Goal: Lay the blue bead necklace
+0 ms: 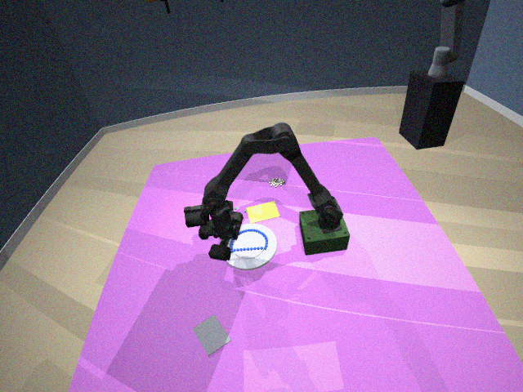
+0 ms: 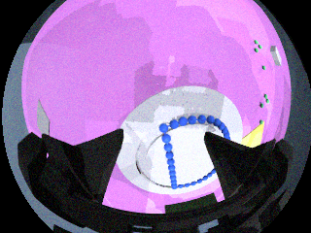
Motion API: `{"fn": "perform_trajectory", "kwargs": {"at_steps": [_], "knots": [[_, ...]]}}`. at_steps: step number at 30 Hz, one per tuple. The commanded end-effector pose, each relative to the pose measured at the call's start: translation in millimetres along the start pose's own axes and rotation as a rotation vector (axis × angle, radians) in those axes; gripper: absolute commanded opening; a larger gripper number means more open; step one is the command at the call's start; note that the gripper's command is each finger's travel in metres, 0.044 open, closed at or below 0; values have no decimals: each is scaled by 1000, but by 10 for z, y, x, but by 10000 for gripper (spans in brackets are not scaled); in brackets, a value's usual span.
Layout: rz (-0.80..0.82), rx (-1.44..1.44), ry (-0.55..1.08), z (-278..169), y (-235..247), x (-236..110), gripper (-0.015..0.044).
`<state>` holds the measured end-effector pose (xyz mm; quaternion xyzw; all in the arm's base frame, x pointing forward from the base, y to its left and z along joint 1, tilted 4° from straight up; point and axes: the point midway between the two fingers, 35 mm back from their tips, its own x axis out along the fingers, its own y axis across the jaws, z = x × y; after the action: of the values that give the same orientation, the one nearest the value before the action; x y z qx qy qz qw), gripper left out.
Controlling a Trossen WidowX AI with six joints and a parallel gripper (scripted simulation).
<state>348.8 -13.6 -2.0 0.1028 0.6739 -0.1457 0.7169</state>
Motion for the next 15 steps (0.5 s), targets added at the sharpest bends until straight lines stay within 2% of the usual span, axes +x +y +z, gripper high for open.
{"fn": "perform_trajectory", "kwargs": {"at_steps": [1, 8, 15], "knots": [[-1, -155, 3, -208, -40, -97, 309], [0, -551, 8, -722, -162, -249, 125], [2, -858, 12, -1128, -275, -292, 120]]}}
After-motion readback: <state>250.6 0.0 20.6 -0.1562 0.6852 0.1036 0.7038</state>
